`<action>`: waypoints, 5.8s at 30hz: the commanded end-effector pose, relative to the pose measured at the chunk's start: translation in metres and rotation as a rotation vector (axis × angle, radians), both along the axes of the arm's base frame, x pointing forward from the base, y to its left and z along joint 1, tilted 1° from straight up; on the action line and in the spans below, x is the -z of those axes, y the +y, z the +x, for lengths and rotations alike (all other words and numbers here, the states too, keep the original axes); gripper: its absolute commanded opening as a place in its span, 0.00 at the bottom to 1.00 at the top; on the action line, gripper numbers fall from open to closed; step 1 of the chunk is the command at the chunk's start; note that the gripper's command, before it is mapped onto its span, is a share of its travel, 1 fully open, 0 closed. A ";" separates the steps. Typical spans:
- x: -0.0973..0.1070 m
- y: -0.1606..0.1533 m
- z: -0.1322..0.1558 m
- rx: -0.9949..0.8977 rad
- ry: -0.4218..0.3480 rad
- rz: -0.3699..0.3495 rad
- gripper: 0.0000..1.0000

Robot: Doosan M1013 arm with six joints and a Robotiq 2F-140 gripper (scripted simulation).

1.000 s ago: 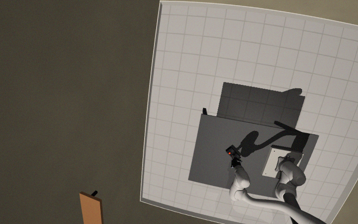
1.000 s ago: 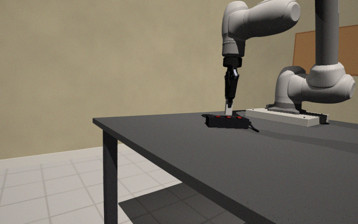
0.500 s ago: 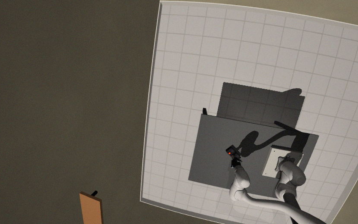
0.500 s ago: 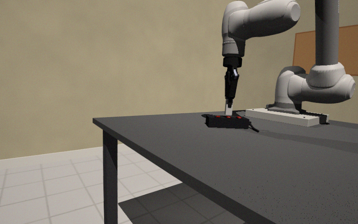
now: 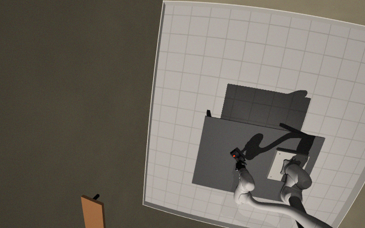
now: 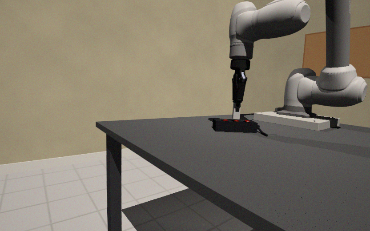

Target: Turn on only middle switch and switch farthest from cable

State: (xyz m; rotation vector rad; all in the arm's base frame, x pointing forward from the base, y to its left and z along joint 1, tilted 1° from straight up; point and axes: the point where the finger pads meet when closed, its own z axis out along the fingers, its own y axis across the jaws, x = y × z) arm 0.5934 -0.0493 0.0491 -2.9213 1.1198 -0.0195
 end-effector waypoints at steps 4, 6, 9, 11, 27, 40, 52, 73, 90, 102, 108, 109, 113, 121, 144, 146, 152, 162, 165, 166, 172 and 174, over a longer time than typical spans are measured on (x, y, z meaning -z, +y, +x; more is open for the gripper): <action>0.003 0.000 0.000 0.000 0.000 0.000 0.00; 0.004 0.000 0.000 0.000 0.000 0.000 0.00; 0.005 0.000 0.000 0.000 0.000 0.000 0.00; 0.005 0.000 0.000 0.000 0.000 0.000 0.00; 0.007 0.000 0.000 0.000 0.000 0.000 0.00; 0.005 0.000 0.000 0.000 0.000 0.000 0.00; -0.021 0.000 0.000 0.000 0.000 0.000 0.00; -0.032 0.000 -0.001 0.000 0.000 0.000 0.00; -0.049 0.000 -0.001 0.000 0.000 0.000 1.00; -0.098 -0.001 -0.002 0.000 0.000 0.000 1.00; -0.115 -0.001 -0.002 0.000 0.000 0.000 1.00; -0.116 -0.001 -0.002 0.000 0.000 0.000 1.00; -0.116 -0.001 -0.002 0.000 0.000 0.000 1.00; -0.116 -0.001 -0.002 0.000 0.000 0.000 1.00; -0.116 -0.001 -0.002 0.000 0.000 0.000 1.00; -0.116 -0.001 -0.002 0.000 0.000 0.000 1.00; -0.116 -0.001 -0.002 0.000 0.000 0.000 1.00; -0.116 -0.001 -0.002 0.000 0.000 0.000 1.00; -0.116 -0.001 -0.002 0.000 0.000 0.000 1.00; -0.116 -0.001 -0.002 0.000 0.000 0.000 1.00; -0.116 -0.001 -0.002 0.000 0.000 0.000 1.00; -0.116 -0.001 -0.002 0.000 0.000 0.000 1.00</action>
